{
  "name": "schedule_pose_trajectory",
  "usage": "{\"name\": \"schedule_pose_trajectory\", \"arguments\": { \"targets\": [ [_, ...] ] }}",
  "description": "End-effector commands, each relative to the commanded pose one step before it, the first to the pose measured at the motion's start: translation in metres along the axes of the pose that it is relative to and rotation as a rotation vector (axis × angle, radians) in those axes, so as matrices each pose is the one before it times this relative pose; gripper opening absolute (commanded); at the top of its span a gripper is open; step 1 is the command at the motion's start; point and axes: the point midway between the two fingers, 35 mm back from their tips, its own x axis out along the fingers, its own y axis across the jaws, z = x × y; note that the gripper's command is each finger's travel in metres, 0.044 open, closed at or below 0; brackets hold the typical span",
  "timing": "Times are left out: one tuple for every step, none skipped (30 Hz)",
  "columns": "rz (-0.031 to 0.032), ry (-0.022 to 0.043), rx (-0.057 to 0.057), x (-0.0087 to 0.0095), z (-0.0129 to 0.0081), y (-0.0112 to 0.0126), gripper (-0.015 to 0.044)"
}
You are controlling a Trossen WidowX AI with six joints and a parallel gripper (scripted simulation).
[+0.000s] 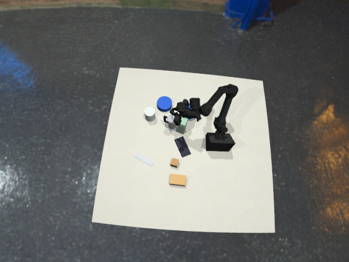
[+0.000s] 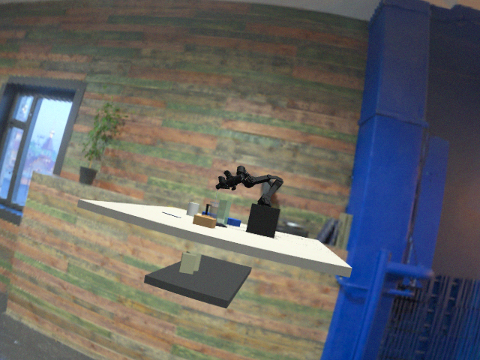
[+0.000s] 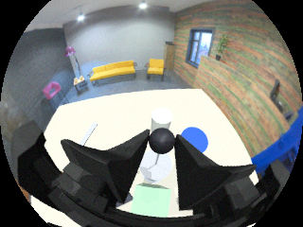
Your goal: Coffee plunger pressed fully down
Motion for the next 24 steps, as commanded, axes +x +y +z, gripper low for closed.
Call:
{"name": "schedule_pose_trajectory", "arguments": {
  "targets": [
    [-0.00774,0.04836,-0.0432,0.00766,-0.02462,0.00203,0.0119],
    [0.00002,-0.00001,0.0000,0.00103,-0.00128,0.00010,0.0119],
    [0.00001,-0.00003,0.0000,0.00105,-0.00131,0.00009,0.0119],
    [0.00000,-0.00004,0.0000,0.00105,-0.00131,0.00008,0.0119],
    [-0.00001,-0.00006,0.0000,0.00104,-0.00131,0.00007,0.0119],
    [-0.00003,-0.00007,0.0000,0.00104,-0.00130,0.00006,0.0119],
    [-0.00004,-0.00008,0.0000,0.00104,-0.00130,0.00005,0.0119],
    [-0.00005,-0.00010,0.0000,0.00103,-0.00129,0.00004,0.0119],
    [-0.00006,-0.00011,0.0000,0.00103,-0.00129,0.00003,0.0119],
    [-0.00007,-0.00013,0.0000,0.00103,-0.00128,0.00002,0.0119],
    [-0.00008,-0.00014,0.0000,0.00103,-0.00127,0.00001,0.0119],
    [-0.00009,-0.00015,-0.0001,0.00102,-0.00127,0.00000,0.0119],
    [-0.00010,-0.00017,-0.0001,0.00102,-0.00126,-0.00001,0.0119],
    [-0.00011,-0.00018,-0.0001,0.00102,-0.00125,-0.00002,0.0119],
    [-0.00013,-0.00021,-0.0001,0.00107,-0.00130,-0.00003,0.0119],
    [-0.00014,-0.00022,-0.0001,0.00108,-0.00129,-0.00004,0.0119],
    [-0.00015,-0.00024,-0.0001,0.00108,-0.00128,-0.00005,0.0119],
    [-0.00017,-0.00025,-0.0001,0.00109,-0.00127,-0.00006,0.0119],
    [-0.00018,-0.00027,-0.0001,0.00109,-0.00126,-0.00007,0.0119],
    [-0.00019,-0.00028,-0.0001,0.00110,-0.00124,-0.00008,0.0119],
    [-0.00020,-0.00030,-0.0001,0.00112,-0.00122,-0.00009,0.0119],
    [-0.00022,-0.00031,-0.0001,0.00113,-0.00120,-0.00010,0.0119],
    [-0.00023,-0.00033,-0.0002,0.00115,-0.00118,-0.00010,0.0119],
    [-0.00025,-0.00035,-0.0002,0.00118,-0.00115,-0.00011,0.0119]
  ]
}}
